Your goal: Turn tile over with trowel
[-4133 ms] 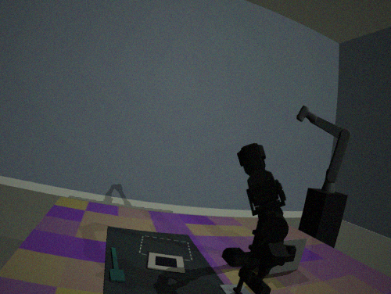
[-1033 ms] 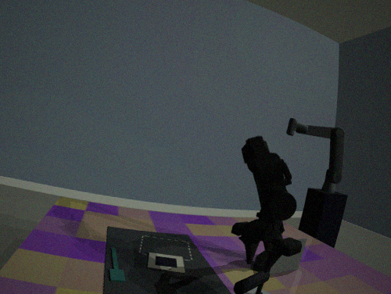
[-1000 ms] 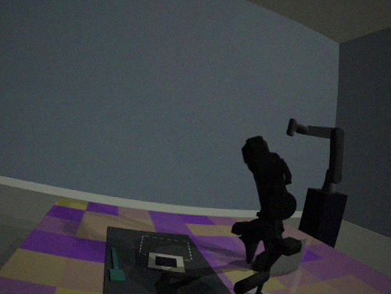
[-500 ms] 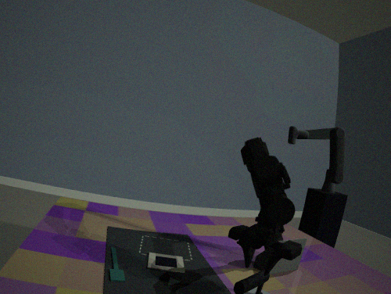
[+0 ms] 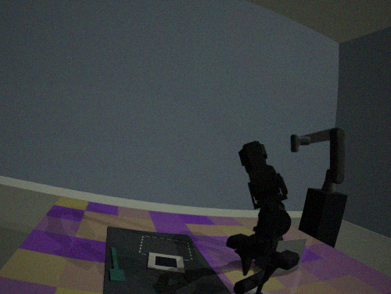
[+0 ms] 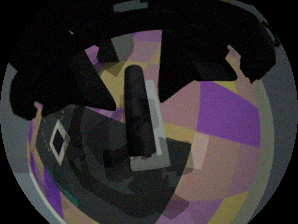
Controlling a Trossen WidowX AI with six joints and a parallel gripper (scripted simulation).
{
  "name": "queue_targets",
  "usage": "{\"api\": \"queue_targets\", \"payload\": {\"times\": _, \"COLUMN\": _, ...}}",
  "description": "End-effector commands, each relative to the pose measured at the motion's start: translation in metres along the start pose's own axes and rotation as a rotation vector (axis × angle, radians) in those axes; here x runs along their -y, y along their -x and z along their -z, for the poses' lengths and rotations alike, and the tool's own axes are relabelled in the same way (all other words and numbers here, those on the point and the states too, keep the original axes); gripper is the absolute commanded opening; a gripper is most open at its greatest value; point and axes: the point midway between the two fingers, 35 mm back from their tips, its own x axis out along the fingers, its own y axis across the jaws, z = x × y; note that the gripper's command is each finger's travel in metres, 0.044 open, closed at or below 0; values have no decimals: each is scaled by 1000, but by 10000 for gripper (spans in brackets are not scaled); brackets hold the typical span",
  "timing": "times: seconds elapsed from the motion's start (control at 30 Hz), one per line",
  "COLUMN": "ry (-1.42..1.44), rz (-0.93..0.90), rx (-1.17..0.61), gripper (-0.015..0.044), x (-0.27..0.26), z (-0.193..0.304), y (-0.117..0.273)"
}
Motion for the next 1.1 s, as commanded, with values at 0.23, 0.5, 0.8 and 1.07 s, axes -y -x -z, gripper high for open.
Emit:
{"api": "queue_targets", "payload": {"times": 0.23, "ry": 5, "rz": 5, "rx": -3, "gripper": 270, "x": 1, "z": 1, "y": -16}}
{"api": "queue_targets", "payload": {"times": 0.5, "ry": 5, "rz": 5, "rx": -3, "gripper": 138, "x": 1, "z": 1, "y": -16}}
{"api": "queue_targets", "payload": {"times": 0.8, "ry": 5, "rz": 5, "rx": -3, "gripper": 130, "x": 1, "z": 1, "y": -16}}
{"api": "queue_targets", "payload": {"times": 1.07, "ry": 5, "rz": 5, "rx": -3, "gripper": 130, "x": 1, "z": 1, "y": -16}}
